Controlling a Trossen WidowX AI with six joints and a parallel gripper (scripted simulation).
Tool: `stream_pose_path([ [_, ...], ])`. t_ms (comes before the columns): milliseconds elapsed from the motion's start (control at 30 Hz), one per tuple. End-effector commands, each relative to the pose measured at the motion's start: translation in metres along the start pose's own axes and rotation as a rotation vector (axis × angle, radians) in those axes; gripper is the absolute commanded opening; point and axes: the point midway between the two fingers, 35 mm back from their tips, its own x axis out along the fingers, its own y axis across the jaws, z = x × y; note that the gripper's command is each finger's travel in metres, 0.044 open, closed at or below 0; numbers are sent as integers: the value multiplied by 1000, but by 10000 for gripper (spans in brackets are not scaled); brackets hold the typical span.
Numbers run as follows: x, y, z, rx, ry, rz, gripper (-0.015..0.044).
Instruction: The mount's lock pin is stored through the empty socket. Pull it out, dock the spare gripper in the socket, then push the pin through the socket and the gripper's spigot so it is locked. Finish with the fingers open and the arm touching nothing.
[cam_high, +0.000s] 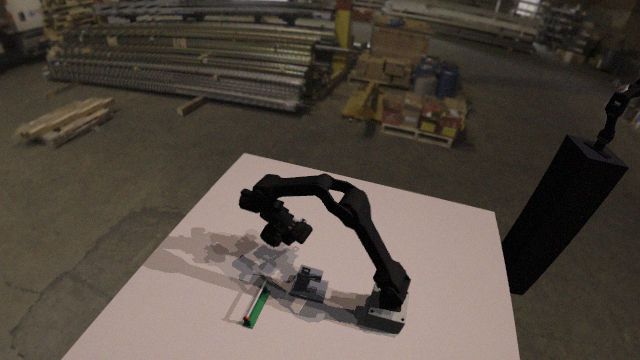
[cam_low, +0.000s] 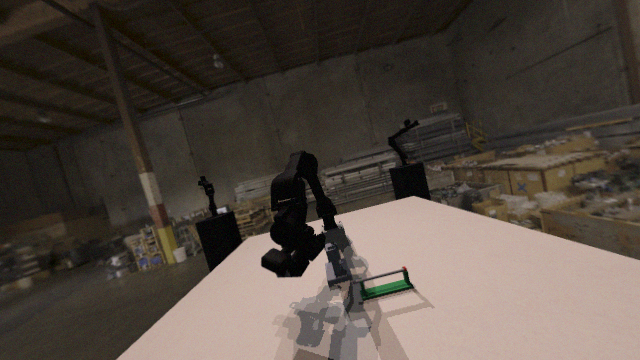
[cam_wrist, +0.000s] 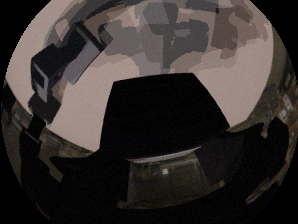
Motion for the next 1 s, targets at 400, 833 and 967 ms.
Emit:
stream_pose_path([
  [400,1,43,3,-181,-273,136,0],
  [833,-8,78,11,-308,-539,196,0],
  [967,-13,87,13,-340,-627,201,0],
])
